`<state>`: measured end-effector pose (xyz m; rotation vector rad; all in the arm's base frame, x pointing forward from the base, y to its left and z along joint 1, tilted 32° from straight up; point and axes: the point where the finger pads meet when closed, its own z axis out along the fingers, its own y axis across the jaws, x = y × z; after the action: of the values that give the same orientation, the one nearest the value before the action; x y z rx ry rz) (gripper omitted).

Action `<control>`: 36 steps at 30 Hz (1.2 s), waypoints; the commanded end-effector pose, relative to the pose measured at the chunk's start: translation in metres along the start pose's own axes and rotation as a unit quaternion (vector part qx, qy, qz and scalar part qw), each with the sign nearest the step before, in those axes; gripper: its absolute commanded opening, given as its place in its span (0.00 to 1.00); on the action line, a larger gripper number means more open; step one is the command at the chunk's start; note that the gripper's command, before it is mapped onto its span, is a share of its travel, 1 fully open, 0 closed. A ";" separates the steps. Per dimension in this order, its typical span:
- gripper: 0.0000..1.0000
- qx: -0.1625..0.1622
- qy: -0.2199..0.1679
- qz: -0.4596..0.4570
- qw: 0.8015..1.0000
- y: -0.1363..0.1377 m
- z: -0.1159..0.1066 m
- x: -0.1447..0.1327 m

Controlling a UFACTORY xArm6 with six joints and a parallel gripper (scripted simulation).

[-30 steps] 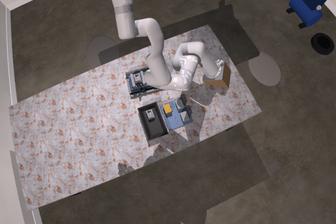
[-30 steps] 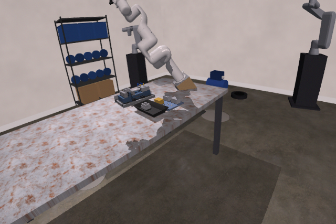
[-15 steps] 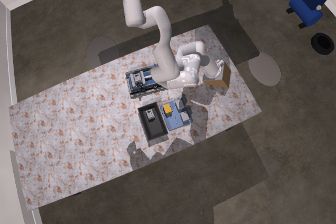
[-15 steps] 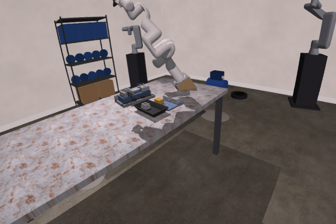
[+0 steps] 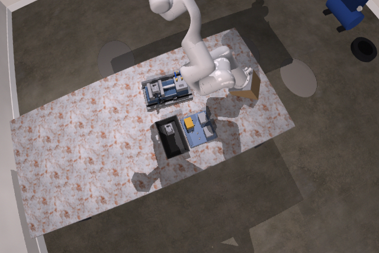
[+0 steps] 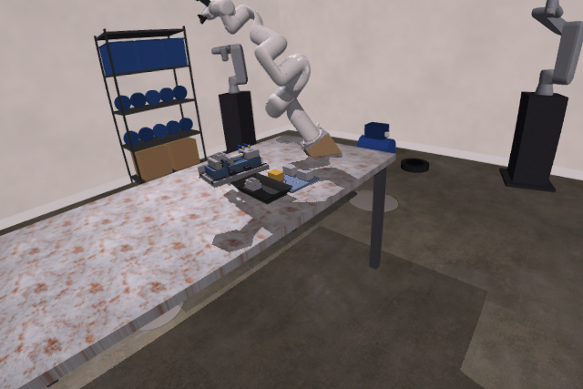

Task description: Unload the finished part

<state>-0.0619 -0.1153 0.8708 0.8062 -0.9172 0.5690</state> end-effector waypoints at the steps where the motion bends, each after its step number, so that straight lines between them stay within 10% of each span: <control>1: 1.00 0.062 -0.021 -0.024 0.998 -0.033 0.026 -0.020; 19: 1.00 0.260 -0.044 -0.127 0.956 -0.164 0.062 -0.073; 36: 1.00 0.433 -0.010 -0.243 0.868 -0.301 0.031 -0.106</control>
<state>0.0620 -0.3152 0.7038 1.7094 -0.4924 0.5270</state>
